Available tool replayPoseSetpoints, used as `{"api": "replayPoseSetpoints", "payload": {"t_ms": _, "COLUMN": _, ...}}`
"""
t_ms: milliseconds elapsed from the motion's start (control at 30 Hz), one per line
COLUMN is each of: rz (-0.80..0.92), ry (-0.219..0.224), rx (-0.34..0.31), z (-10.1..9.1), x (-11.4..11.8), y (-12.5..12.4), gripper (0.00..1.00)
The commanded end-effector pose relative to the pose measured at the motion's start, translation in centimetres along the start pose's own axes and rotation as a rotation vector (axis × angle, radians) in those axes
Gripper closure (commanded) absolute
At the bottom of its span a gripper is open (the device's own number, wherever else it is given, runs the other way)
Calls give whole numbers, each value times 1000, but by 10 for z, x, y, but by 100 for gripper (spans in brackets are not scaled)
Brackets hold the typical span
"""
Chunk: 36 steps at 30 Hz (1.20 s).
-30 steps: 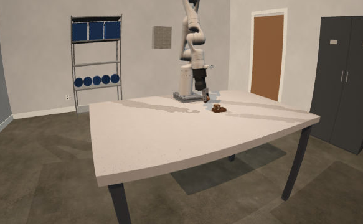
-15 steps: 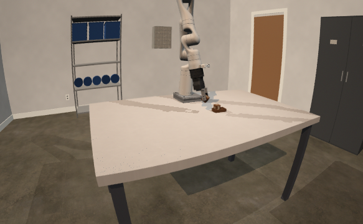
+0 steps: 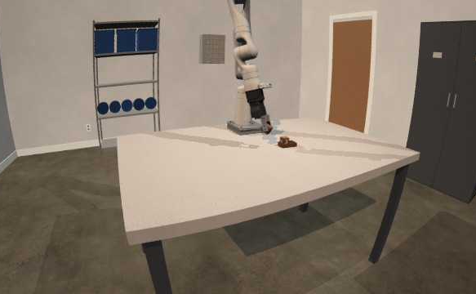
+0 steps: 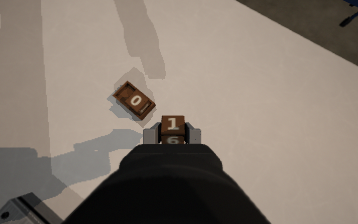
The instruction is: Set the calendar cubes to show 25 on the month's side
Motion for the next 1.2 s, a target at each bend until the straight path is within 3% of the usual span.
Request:
{"api": "replayPoseSetpoints", "payload": {"t_ms": 0, "rz": 7, "ry": 2, "rx": 2, "z": -1, "x": 2, "y": 1, "gripper": 40}}
{"api": "replayPoseSetpoints", "payload": {"t_ms": 633, "rz": 5, "ry": -15, "rx": 18, "z": 4, "x": 2, "y": 8, "gripper": 40}}
{"api": "replayPoseSetpoints", "payload": {"t_ms": 1167, "rz": 4, "ry": -56, "rx": 108, "z": 10, "x": 2, "y": 20, "gripper": 40}}
Point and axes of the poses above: the point where the finger pads meet when closed, its own z axis out along the fingers, its own x axis across the jaws, y = z × x, the point moved 7 cm from there along -z, back along the fingers, and after that the axes turned 13 degrees about z, right-handed, at the moved point
